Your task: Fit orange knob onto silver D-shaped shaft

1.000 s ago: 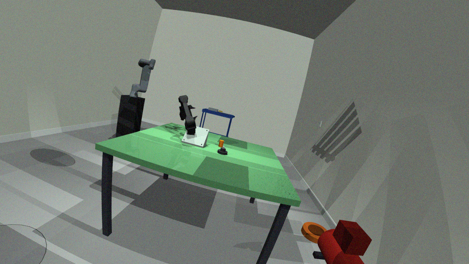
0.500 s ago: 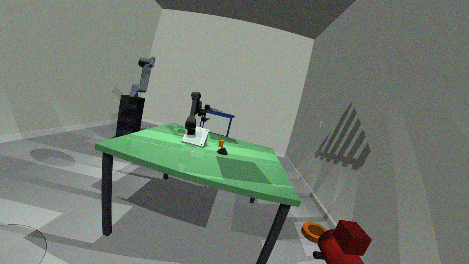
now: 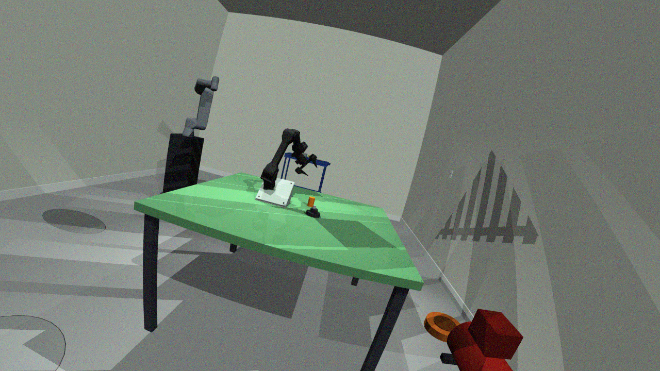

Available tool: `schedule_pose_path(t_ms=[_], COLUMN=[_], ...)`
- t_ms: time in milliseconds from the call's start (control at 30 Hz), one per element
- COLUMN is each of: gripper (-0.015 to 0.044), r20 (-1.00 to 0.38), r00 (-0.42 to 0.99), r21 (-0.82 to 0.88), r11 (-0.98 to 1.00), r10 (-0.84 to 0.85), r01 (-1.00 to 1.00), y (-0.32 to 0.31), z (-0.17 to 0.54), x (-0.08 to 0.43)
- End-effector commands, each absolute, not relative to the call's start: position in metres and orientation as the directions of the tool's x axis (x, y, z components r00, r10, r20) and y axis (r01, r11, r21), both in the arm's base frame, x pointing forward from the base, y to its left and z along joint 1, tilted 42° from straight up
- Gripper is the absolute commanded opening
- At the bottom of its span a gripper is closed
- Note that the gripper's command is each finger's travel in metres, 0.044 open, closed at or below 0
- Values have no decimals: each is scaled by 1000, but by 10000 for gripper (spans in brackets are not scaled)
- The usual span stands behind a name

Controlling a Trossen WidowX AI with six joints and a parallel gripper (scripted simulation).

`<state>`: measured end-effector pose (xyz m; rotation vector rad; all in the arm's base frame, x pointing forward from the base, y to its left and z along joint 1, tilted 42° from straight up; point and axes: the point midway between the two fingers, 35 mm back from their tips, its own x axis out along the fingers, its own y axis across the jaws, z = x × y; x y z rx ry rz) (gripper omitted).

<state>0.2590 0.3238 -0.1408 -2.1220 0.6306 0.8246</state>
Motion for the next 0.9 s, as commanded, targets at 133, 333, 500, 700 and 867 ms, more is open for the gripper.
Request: schedule_pose_path(t_ms=[133,333,500,700,867], gripper=[440,440,440,440,440], r20=[-789,-795,-782,-759,-759], r00=[422,232,54,-108,-108], r21=[-345,-275,-226,-192,-192], r11=[-246,-7,202,379,379], r10=[-447,-561,-620,-642,-642], r01=[-906,-961,-953,-905,-905], y=[225,166,117,77,77], z=[-102,-73,-45,-17,-17], x=[306,313,311,302,301])
